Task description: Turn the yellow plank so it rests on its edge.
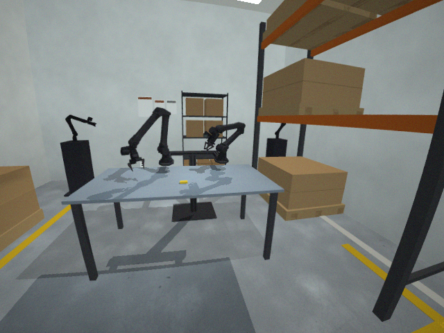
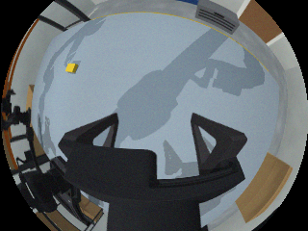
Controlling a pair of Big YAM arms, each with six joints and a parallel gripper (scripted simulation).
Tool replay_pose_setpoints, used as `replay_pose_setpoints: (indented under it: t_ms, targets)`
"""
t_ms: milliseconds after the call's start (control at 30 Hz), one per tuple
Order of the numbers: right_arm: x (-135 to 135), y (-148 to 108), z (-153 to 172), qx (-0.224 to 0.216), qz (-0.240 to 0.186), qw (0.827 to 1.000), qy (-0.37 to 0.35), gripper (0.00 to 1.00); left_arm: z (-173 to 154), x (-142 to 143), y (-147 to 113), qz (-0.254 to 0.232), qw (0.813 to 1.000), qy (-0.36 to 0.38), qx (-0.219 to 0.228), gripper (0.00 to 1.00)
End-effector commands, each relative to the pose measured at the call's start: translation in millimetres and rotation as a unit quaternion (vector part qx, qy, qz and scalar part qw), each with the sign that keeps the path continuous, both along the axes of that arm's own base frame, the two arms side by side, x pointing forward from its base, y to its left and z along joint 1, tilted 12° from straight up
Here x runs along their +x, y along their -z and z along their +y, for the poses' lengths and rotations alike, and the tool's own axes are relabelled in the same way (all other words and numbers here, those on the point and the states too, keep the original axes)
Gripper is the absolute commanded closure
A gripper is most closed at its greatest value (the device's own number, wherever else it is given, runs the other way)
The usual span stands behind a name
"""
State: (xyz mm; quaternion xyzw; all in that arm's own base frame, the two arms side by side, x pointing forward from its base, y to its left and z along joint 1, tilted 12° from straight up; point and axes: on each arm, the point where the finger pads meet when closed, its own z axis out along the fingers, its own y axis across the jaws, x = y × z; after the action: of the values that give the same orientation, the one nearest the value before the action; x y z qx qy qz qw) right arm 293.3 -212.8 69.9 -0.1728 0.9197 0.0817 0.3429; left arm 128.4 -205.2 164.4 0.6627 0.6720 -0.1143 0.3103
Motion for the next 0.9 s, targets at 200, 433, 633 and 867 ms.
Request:
replay_pose_setpoints:
  t_ms: [200,433,633,867]
  targets:
    - [6,-9,-8,-0.010,-0.008,1.000,0.000,0.00,0,7,-7,-0.004,1.000,-0.013,-0.007,0.00]
    - [6,-9,-8,-0.010,-0.008,1.000,0.000,0.00,2,20,-13,-0.007,0.999,-0.039,-0.014,0.00]
    - [6,-9,-8,-0.010,-0.008,1.000,0.000,0.00,6,37,-21,-0.011,0.997,-0.075,-0.023,0.00]
    - [6,-9,-8,-0.010,-0.008,1.000,0.000,0.00,12,57,-31,-0.017,0.993,-0.115,-0.034,0.00]
